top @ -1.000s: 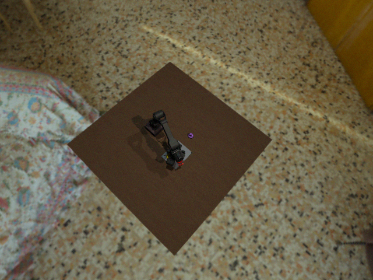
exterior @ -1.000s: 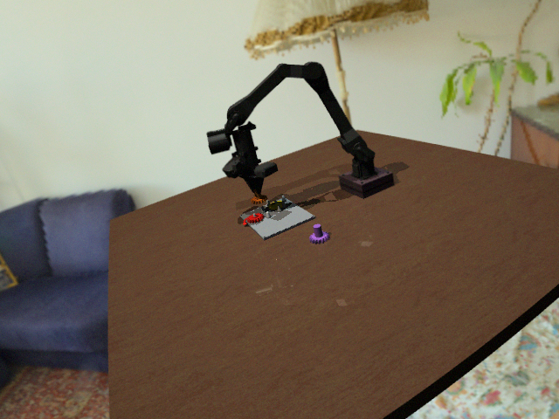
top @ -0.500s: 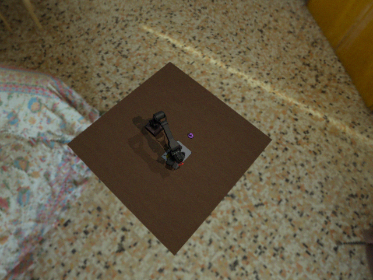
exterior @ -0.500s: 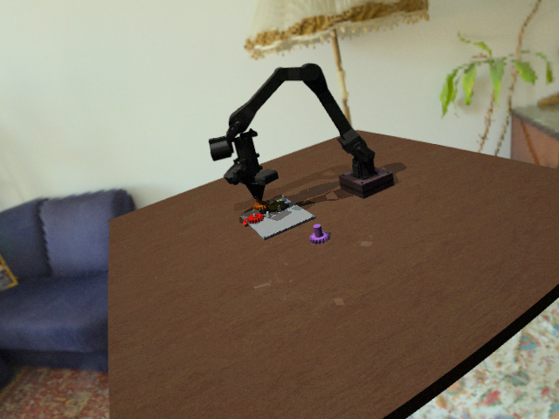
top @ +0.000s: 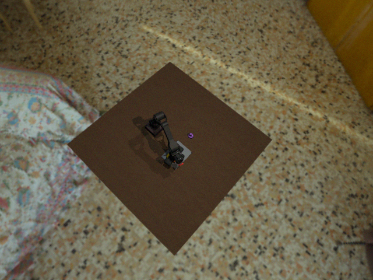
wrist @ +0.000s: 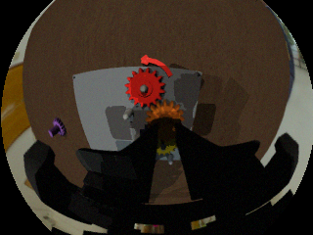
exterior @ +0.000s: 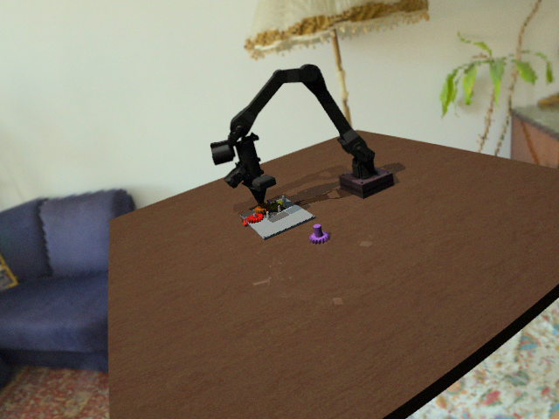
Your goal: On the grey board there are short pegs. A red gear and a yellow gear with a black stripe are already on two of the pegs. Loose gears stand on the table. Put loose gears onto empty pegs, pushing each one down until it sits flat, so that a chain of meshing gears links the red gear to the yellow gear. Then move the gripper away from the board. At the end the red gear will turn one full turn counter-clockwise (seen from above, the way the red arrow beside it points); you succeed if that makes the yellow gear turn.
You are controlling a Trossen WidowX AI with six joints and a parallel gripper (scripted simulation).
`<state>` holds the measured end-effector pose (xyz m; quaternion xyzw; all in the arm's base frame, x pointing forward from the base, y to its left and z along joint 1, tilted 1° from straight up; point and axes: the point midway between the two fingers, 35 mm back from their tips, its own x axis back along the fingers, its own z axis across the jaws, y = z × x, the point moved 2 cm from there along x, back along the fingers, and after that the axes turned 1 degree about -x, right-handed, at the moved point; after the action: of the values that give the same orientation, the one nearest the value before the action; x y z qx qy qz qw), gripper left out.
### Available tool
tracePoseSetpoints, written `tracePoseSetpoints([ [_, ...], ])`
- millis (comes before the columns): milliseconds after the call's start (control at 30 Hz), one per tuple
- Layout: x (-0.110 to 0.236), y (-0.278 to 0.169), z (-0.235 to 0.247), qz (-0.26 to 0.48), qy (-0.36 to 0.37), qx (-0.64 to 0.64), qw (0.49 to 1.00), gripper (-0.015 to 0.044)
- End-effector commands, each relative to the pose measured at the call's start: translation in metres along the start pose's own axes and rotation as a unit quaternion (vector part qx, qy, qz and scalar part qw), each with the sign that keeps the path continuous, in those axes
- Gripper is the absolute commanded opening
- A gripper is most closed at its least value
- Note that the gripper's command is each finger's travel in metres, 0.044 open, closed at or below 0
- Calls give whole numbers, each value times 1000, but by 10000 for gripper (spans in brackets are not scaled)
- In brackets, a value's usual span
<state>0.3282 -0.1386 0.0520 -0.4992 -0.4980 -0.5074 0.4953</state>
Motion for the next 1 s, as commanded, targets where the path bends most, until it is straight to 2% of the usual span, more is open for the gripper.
tracePoseSetpoints([
  [0,-1,0,0,1,1,13,1000,0],
  [567,-3,-1,1,1,1,176,984,0],
  [967,-5,0,2,1,1,112,994,0],
])
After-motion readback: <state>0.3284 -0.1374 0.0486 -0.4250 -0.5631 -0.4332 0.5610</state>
